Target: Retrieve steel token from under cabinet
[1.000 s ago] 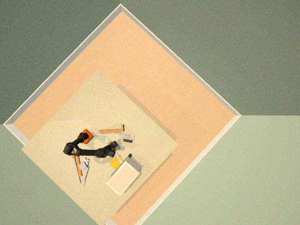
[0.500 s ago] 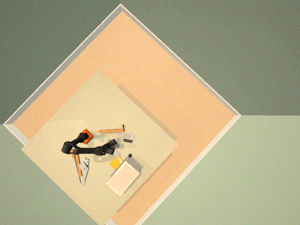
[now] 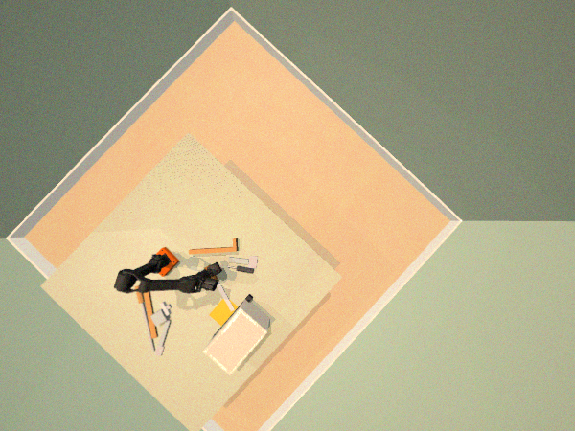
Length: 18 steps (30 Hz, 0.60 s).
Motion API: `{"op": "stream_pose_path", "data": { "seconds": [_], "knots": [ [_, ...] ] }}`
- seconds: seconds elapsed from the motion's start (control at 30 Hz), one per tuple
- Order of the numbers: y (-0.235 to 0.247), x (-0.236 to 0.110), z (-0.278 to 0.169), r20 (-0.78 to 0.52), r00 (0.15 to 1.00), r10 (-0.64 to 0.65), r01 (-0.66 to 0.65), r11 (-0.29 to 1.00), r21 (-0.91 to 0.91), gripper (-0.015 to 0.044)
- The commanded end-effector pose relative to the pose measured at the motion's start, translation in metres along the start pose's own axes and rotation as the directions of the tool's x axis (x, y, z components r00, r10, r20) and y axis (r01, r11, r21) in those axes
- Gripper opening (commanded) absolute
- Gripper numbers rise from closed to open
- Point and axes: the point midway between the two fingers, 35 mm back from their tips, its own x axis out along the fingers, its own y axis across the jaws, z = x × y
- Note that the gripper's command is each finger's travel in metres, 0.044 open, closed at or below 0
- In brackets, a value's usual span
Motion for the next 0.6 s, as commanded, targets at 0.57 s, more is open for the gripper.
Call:
{"op": "stream_pose_path", "data": {
  "seconds": [0.57],
  "knots": [
    [0.0010,-0.0007,-0.0086,-0.002,1.000,0.000,0.000,0.997,0.072,0.0000]
  ]
}}
